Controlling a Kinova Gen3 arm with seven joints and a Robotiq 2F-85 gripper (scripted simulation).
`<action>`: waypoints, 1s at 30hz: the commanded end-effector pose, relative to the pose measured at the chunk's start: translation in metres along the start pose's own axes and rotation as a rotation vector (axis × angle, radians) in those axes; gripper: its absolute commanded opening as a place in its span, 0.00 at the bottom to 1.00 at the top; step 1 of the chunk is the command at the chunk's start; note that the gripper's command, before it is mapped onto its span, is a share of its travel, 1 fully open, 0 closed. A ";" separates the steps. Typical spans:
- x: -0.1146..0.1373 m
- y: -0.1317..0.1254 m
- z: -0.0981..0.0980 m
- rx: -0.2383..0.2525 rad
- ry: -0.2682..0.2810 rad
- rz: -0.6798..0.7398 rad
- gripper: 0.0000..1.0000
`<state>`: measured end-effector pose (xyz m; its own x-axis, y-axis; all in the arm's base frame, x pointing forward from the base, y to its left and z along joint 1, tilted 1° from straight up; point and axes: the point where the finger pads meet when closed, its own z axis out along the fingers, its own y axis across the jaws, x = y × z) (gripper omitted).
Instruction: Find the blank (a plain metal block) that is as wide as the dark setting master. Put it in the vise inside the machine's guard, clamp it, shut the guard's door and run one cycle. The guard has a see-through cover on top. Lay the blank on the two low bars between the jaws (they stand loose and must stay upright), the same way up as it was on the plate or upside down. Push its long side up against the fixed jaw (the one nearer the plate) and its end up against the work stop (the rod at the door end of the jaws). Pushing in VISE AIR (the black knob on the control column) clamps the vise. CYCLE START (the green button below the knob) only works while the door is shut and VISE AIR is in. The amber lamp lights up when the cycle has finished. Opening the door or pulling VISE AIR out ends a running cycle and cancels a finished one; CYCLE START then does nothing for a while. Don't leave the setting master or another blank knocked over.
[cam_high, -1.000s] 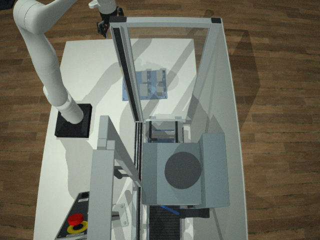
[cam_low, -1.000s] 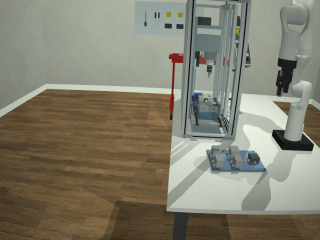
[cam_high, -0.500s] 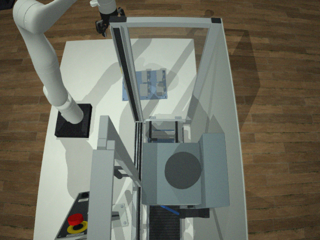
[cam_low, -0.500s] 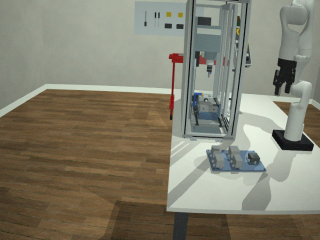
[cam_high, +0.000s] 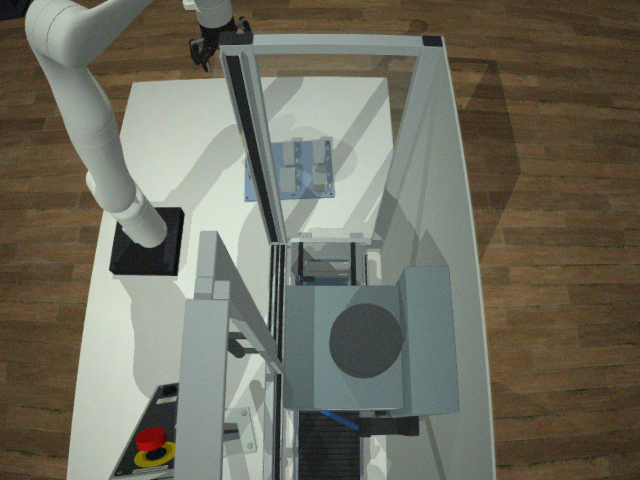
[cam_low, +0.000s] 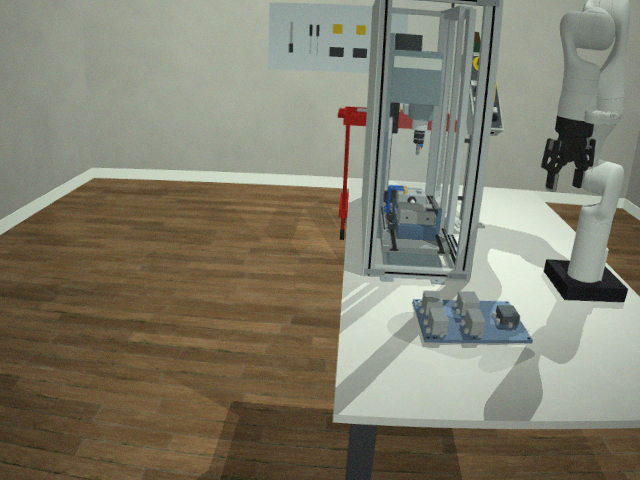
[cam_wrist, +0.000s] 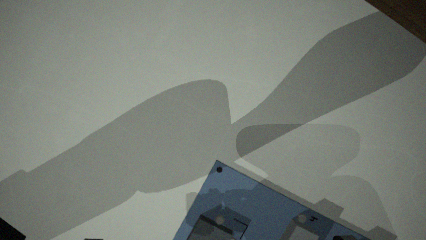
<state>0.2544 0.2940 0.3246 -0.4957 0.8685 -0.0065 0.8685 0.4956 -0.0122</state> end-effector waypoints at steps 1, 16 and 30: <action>0.000 0.000 -0.001 -0.003 -0.002 0.140 1.00; 0.000 0.000 -0.001 -0.003 -0.002 0.324 1.00; 0.000 0.000 -0.001 -0.003 -0.002 0.397 1.00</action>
<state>0.2543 0.2940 0.3246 -0.1470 0.9891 -0.0130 0.9891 0.1469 -0.0072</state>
